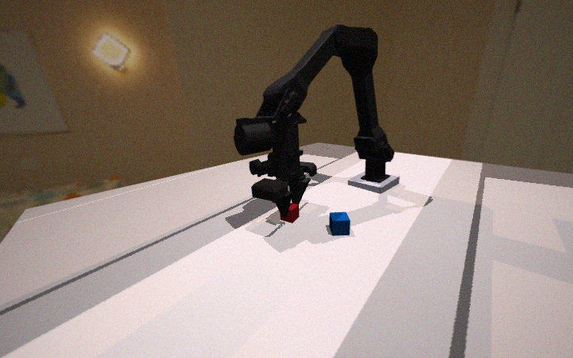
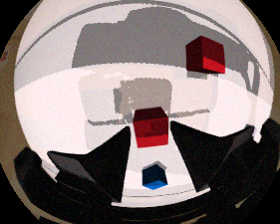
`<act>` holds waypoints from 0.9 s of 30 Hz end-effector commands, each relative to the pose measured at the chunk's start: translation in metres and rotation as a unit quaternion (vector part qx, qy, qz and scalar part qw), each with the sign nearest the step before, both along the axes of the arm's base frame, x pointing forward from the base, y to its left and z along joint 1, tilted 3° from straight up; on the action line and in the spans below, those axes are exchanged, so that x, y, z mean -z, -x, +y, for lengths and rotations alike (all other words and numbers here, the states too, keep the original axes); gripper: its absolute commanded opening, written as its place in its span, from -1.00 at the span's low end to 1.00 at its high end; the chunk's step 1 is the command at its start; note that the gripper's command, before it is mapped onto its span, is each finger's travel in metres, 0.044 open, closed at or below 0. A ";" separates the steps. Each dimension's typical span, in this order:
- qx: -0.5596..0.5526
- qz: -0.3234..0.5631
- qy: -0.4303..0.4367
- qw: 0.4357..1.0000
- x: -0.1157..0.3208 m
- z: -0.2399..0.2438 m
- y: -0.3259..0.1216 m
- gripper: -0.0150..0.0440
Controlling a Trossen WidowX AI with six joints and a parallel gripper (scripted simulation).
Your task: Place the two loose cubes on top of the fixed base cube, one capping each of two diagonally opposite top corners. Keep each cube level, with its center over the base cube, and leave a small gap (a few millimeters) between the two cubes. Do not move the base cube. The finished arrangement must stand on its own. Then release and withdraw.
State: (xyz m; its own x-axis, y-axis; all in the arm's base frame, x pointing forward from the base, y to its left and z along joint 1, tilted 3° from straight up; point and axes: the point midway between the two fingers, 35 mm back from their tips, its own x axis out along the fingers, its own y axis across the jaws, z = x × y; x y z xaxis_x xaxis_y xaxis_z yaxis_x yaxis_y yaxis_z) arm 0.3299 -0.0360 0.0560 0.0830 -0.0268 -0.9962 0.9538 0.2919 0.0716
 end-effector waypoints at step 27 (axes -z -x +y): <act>-0.001 0.000 0.003 1.000 -0.066 0.001 0.000 -0.14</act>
